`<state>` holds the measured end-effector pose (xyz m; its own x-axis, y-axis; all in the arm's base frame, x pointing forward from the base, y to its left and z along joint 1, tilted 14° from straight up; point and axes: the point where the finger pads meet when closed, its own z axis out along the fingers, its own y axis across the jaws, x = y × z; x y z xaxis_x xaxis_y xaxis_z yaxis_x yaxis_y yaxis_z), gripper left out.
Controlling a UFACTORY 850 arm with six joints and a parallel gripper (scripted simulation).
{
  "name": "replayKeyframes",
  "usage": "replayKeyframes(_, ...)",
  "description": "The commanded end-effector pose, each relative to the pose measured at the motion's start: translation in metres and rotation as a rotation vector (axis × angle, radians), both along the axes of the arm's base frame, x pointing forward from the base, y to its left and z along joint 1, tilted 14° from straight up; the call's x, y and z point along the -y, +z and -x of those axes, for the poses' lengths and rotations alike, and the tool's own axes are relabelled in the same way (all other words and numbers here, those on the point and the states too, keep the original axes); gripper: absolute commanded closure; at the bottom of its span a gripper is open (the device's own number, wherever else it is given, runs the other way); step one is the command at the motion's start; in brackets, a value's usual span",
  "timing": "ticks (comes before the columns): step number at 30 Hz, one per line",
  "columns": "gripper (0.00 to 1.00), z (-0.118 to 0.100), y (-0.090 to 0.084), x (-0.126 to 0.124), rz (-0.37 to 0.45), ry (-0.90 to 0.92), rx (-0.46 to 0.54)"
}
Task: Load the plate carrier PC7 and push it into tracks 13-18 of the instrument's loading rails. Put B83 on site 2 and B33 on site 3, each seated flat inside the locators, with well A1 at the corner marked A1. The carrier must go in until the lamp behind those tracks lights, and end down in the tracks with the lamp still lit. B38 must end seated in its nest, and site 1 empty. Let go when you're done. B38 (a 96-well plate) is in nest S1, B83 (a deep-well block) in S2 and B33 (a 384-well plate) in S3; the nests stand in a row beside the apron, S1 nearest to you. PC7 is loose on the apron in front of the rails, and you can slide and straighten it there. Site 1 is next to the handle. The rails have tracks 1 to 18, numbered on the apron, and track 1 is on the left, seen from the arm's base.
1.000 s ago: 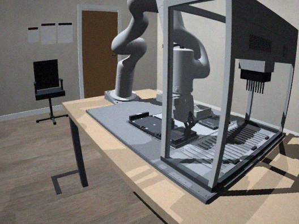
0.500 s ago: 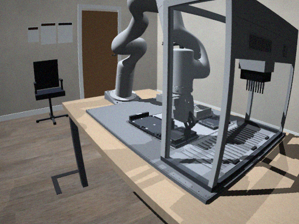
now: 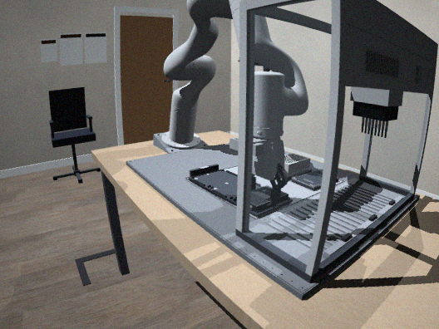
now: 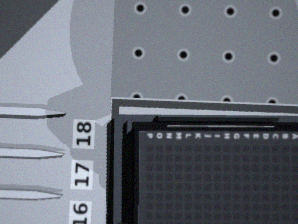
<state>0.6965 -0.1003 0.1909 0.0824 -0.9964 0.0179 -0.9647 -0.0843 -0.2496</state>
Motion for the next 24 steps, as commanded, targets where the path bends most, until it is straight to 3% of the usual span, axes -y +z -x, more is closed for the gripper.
replayKeyframes(1, 0.0, -0.001, 0.002, 0.0, 0.0, 0.0, 0.003)
replayKeyframes(17, 0.0, -0.001, 0.002, 0.0, 0.0, 0.0, 0.003)
replayKeyframes(24, 0.0, 0.002, 0.013, 0.0, 0.0, 0.0, 0.003)
